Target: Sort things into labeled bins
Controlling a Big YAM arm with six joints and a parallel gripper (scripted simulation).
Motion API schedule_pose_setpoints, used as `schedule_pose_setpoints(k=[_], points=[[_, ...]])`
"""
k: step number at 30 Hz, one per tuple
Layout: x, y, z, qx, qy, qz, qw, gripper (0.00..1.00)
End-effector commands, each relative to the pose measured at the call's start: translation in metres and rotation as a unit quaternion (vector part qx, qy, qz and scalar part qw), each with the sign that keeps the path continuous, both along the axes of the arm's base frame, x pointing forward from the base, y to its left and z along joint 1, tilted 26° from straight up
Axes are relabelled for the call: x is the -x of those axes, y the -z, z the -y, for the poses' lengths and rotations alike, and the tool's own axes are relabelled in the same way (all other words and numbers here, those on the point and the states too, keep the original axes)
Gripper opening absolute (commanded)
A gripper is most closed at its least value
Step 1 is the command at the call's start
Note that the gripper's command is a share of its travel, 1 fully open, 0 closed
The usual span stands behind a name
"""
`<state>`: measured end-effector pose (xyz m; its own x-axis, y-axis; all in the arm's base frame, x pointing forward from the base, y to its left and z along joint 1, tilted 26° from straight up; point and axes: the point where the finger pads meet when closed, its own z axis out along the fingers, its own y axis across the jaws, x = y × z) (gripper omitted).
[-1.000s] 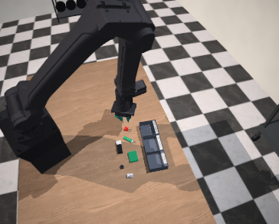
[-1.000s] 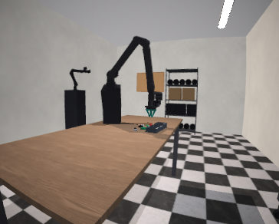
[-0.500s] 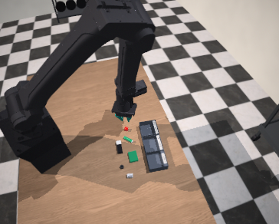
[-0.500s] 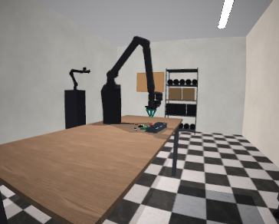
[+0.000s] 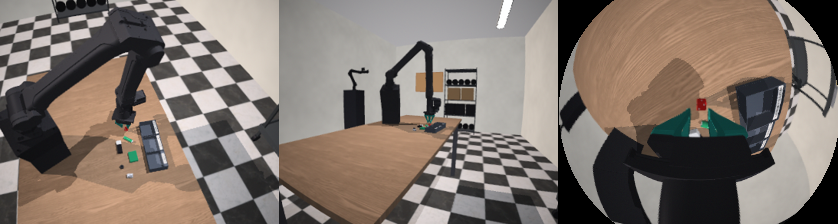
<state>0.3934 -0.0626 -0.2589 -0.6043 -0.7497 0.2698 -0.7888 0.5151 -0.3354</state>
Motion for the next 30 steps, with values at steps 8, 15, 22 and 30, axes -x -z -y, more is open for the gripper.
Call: schedule_pose_setpoints(k=[8, 15, 22, 30], points=[[-0.024, -0.001, -0.005, -0.001, -0.020, 0.011, 1.000, 0.29], [-0.012, 0.019, 0.011, -0.001, -0.004, 0.004, 1.000, 0.29], [-0.005, 0.025, 0.011, -0.001, -0.007, 0.000, 1.000, 0.29], [-0.008, 0.018, 0.012, -0.001, -0.005, 0.004, 1.000, 0.29]])
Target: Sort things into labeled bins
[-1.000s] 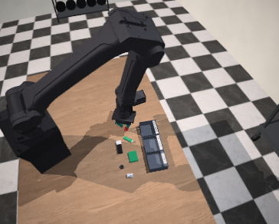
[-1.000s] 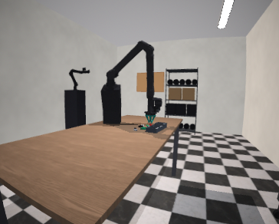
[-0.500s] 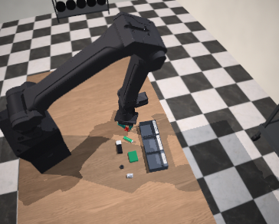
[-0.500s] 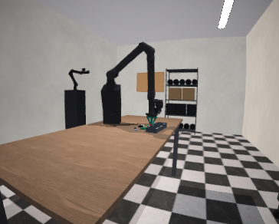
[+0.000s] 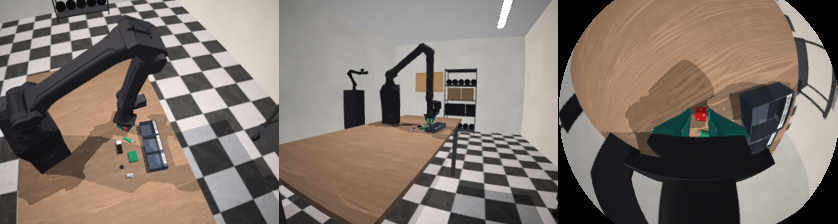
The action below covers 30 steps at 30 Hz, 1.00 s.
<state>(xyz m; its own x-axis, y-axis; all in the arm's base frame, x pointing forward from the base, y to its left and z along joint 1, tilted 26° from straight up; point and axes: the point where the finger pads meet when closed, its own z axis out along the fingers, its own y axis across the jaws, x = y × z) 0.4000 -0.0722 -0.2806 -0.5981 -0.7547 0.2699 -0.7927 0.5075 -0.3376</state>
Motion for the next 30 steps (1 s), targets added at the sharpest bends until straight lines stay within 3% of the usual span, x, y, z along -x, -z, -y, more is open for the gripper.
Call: schedule_pose_setpoints(k=[1, 2, 3, 30], points=[[-0.0013, -0.0041, 0.0032, -0.002, 0.000, 0.004, 1.000, 0.29], [-0.0015, -0.0046, 0.0038, -0.002, 0.001, 0.004, 1.000, 0.29], [-0.0032, -0.0038, -0.0017, -0.002, -0.003, 0.005, 1.000, 0.10], [-0.0014, -0.0043, -0.0013, -0.002, -0.003, 0.005, 1.000, 0.10]])
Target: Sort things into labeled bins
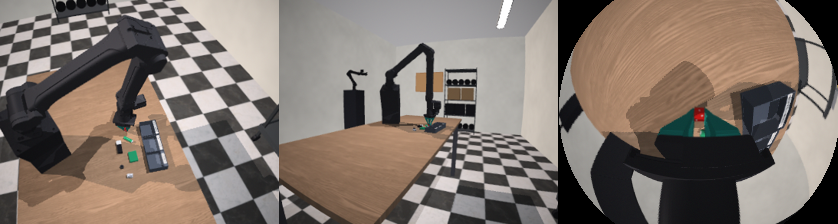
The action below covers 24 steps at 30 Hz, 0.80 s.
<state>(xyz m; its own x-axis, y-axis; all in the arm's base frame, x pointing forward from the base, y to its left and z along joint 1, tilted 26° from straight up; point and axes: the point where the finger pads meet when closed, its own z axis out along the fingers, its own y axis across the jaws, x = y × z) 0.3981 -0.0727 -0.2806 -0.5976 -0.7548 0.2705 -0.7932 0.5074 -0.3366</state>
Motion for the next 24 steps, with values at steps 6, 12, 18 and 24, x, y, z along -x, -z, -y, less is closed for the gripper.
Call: schedule_pose_setpoints(k=[6, 12, 18, 24], points=[[-0.004, -0.017, -0.011, -0.003, -0.006, 0.008, 1.000, 0.10], [-0.003, -0.032, -0.018, -0.002, -0.006, 0.008, 1.000, 0.10], [-0.001, -0.047, -0.025, -0.002, -0.006, 0.009, 1.000, 0.10], [0.002, -0.065, -0.033, -0.002, -0.005, 0.009, 1.000, 0.10]])
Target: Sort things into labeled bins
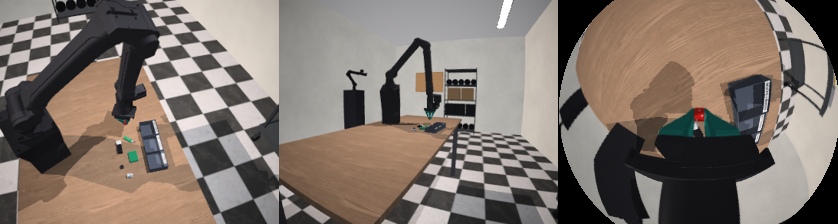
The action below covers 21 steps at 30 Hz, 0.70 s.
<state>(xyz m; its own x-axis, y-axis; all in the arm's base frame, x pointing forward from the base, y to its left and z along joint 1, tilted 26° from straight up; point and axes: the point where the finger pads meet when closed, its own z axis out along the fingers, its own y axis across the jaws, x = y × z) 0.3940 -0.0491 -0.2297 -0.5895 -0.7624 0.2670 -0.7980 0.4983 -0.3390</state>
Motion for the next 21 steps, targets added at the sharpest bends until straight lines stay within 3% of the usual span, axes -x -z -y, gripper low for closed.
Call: schedule_pose_setpoints(k=[1, 4, 13, 15, 21], points=[[-0.002, -0.014, -0.009, -0.001, 0.002, 0.007, 1.000, 0.10], [0.011, -0.001, 0.004, 0.000, 0.016, -0.008, 1.000, 0.10], [0.001, -0.001, 0.004, 0.000, 0.008, -0.002, 1.000, 0.10], [-0.011, -0.019, 0.014, -0.002, 0.006, 0.013, 1.000, 0.10], [-0.015, -0.034, 0.047, -0.001, 0.006, 0.006, 1.000, 0.10]])
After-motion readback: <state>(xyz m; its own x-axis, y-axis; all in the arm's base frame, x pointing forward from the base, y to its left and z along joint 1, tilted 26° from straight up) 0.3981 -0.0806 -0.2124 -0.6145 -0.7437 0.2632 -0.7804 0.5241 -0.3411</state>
